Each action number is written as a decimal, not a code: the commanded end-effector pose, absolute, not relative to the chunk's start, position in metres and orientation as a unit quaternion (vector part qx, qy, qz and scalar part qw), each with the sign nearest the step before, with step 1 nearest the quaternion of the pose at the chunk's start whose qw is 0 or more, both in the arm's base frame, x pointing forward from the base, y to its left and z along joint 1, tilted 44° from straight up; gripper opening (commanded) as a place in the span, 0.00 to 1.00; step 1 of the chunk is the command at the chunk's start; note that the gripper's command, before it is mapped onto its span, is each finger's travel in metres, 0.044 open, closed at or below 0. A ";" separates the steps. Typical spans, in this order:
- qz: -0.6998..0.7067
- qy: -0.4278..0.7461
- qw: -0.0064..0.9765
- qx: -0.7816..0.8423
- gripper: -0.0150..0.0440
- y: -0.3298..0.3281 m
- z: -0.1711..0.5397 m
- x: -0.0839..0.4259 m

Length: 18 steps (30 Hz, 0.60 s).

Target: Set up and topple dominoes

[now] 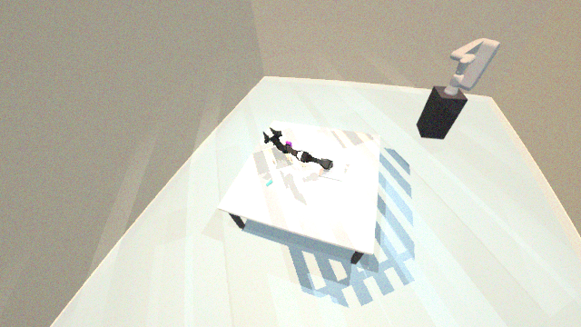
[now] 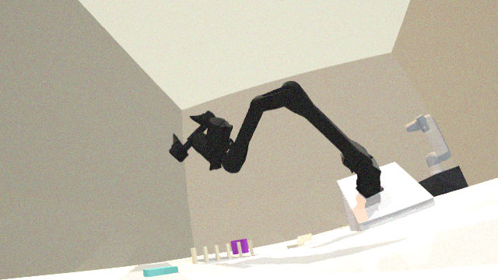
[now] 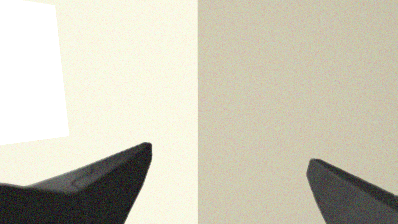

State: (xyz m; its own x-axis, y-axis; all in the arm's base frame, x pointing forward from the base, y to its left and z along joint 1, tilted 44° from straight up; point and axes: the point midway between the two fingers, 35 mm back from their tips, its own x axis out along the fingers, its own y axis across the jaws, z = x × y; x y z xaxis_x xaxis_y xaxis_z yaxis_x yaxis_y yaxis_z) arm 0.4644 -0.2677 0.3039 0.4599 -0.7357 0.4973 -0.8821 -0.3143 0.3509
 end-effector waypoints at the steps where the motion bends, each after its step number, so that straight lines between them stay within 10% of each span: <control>1: 0.116 -0.502 0.303 0.801 0.98 -0.268 0.302 0.466; 18: -0.321 -0.026 0.664 0.675 1.00 -0.259 0.098 0.485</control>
State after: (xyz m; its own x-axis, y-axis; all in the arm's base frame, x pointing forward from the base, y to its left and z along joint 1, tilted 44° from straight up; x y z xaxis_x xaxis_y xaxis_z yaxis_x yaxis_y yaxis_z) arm 0.5007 -0.2768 0.1672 0.7905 -0.6062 -0.0874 -0.0400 -0.1936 0.9803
